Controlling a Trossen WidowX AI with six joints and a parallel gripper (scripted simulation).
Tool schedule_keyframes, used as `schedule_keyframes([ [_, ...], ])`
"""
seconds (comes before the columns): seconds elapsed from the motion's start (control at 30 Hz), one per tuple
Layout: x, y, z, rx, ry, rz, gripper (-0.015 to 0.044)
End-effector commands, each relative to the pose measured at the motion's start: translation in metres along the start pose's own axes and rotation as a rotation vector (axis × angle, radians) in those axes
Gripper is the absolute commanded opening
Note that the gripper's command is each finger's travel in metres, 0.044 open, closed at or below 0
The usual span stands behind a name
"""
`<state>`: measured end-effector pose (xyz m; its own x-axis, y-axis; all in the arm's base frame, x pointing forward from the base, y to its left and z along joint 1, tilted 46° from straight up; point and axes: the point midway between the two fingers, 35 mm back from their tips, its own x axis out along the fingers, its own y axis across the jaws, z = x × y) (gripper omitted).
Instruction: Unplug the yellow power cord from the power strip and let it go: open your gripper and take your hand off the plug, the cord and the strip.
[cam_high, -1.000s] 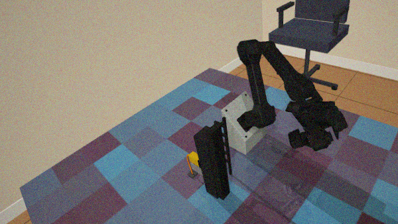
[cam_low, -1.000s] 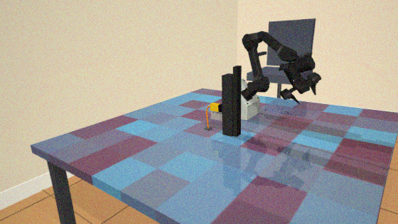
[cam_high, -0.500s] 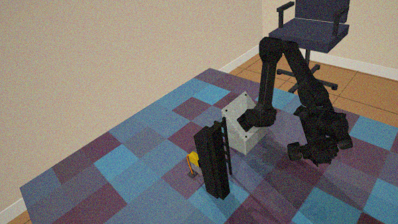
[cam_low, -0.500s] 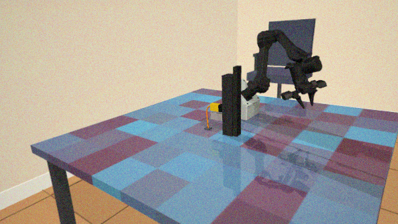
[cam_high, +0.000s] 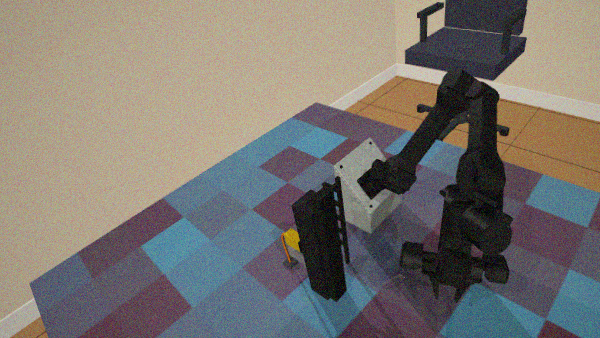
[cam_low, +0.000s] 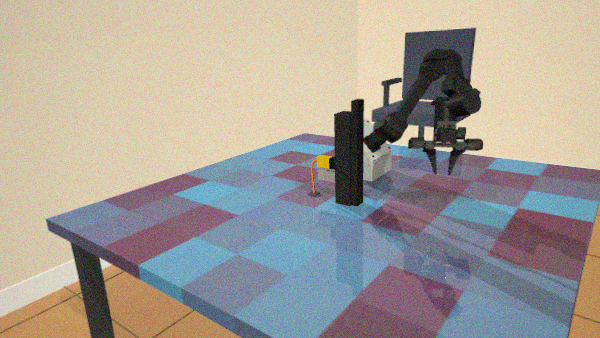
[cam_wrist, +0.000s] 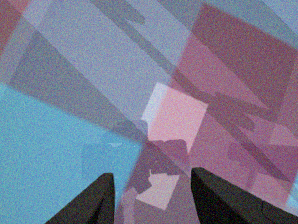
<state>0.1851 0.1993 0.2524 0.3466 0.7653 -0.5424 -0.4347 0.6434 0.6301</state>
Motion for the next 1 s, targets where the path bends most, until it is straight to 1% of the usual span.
schedule_keyframes([
  [0.0, 0.003, -0.027, 0.030, 0.026, -0.046, -0.092, 0.0160],
  [0.17, 0.001, -0.076, 0.068, 0.076, -0.101, -0.223, 0.0160],
  [0.3, -0.007, -0.121, 0.093, 0.120, -0.137, -0.325, 0.0160],
  [0.43, -0.022, -0.170, 0.117, 0.148, -0.182, -0.425, 0.0160],
  [0.53, -0.040, -0.200, 0.135, 0.132, -0.233, -0.499, 0.0160],
  [0.63, -0.059, -0.238, 0.136, 0.287, -0.266, -0.546, 0.0160],
  [0.7, -0.063, -0.269, 0.127, 0.400, -0.243, -0.573, 0.0160],
  [0.87, -0.079, -0.351, 0.087, 0.725, -0.191, -0.629, 0.0160],
  [0.97, -0.076, -0.378, 0.055, 0.948, -0.133, -0.610, 0.0160],
])
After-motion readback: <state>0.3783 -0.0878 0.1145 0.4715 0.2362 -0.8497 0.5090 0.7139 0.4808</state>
